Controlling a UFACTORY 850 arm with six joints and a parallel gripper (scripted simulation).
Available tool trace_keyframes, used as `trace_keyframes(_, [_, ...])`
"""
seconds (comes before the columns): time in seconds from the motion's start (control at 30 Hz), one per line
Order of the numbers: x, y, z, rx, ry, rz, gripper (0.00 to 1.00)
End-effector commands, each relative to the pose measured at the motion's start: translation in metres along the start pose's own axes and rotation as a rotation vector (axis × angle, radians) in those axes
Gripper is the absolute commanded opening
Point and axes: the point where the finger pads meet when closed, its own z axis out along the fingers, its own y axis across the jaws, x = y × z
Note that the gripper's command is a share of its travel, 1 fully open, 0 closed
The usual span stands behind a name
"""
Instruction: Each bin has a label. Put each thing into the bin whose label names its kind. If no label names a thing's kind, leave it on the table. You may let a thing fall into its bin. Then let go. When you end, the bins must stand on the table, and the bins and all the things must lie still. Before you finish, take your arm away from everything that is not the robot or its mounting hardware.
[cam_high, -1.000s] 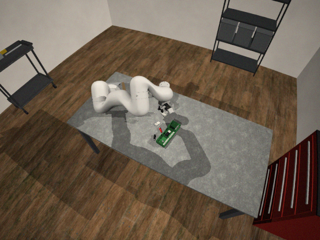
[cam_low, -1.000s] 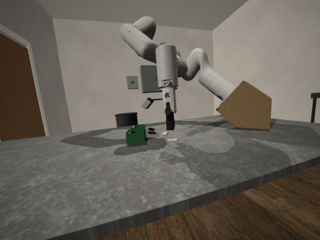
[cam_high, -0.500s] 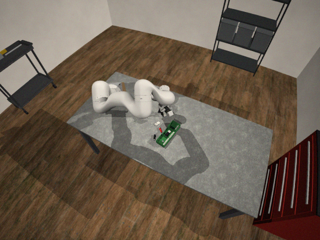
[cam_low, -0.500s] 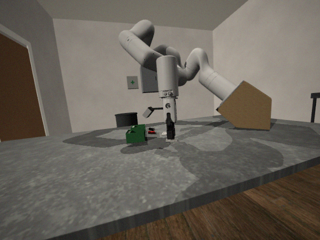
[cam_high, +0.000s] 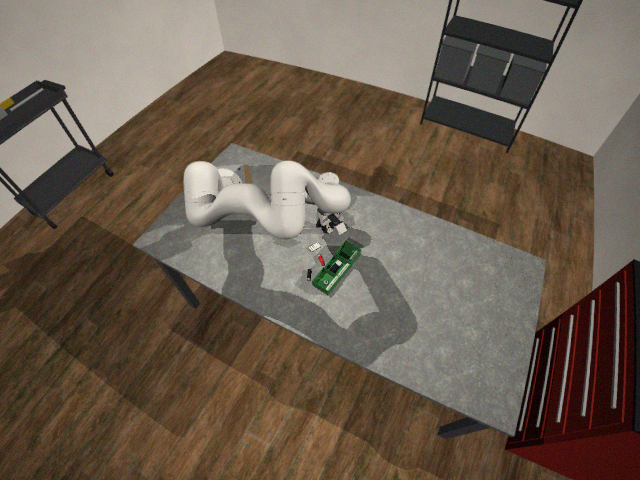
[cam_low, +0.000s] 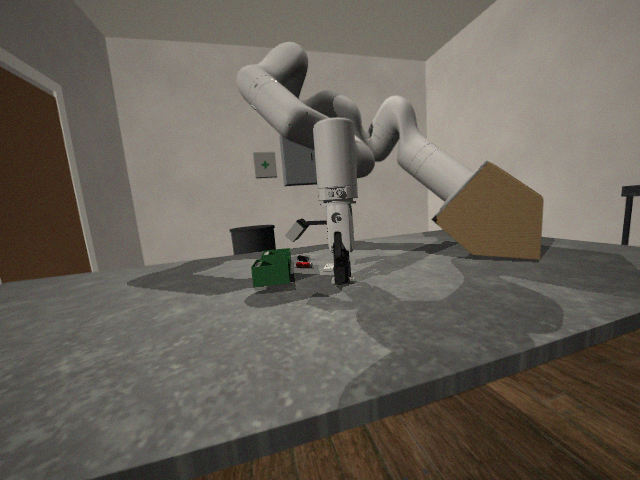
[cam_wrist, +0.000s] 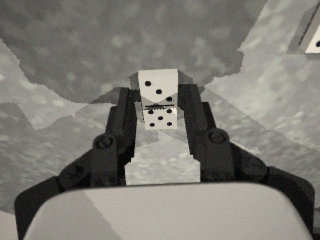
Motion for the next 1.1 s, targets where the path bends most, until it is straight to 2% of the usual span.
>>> trace_keyframes(0.0, [0.0003, -0.0005, -0.0003, 0.001, 0.001, 0.000, 0.41])
trace_keyframes(0.17, [0.0003, -0.0005, -0.0004, 0.001, 0.001, 0.000, 0.41])
trace_keyframes(0.2, [0.0003, -0.0005, -0.0004, 0.001, 0.001, 0.000, 0.00])
trace_keyframes(1.07, [0.0003, -0.0005, -0.0004, 0.001, 0.001, 0.000, 0.00])
